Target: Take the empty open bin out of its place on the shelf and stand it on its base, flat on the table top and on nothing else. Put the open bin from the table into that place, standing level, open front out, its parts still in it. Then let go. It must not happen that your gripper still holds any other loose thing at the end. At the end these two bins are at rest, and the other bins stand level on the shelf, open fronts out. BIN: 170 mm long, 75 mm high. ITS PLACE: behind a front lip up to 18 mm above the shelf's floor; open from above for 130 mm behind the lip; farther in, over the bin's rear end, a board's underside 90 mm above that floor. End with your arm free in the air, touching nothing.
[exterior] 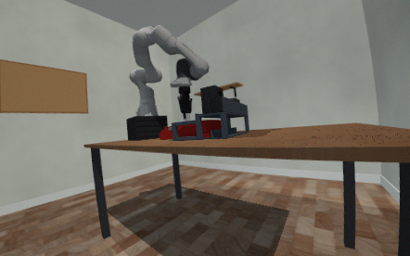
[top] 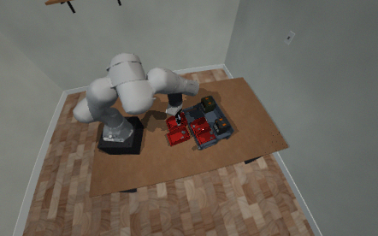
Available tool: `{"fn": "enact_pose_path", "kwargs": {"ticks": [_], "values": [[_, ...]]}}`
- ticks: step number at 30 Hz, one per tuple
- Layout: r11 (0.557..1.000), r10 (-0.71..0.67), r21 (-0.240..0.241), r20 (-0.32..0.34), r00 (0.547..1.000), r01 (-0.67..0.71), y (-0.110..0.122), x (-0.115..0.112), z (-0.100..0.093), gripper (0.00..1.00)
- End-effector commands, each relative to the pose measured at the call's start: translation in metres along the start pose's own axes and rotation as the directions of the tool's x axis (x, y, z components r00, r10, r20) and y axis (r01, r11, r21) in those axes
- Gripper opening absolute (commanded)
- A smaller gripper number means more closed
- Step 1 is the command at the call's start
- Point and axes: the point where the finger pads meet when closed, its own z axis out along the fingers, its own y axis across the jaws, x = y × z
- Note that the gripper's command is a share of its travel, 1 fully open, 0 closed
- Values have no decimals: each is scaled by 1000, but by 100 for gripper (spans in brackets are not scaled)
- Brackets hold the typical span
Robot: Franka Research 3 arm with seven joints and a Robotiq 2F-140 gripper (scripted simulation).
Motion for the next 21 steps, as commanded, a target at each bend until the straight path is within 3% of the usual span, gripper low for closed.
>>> {"fn": "enact_pose_path", "kwargs": {"ticks": [1,21], "values": [[1000,3,-1,2,1000,-3,1,-1,3,15],[1000,3,-1,2,1000,-3,1,-1,28,15]]}}
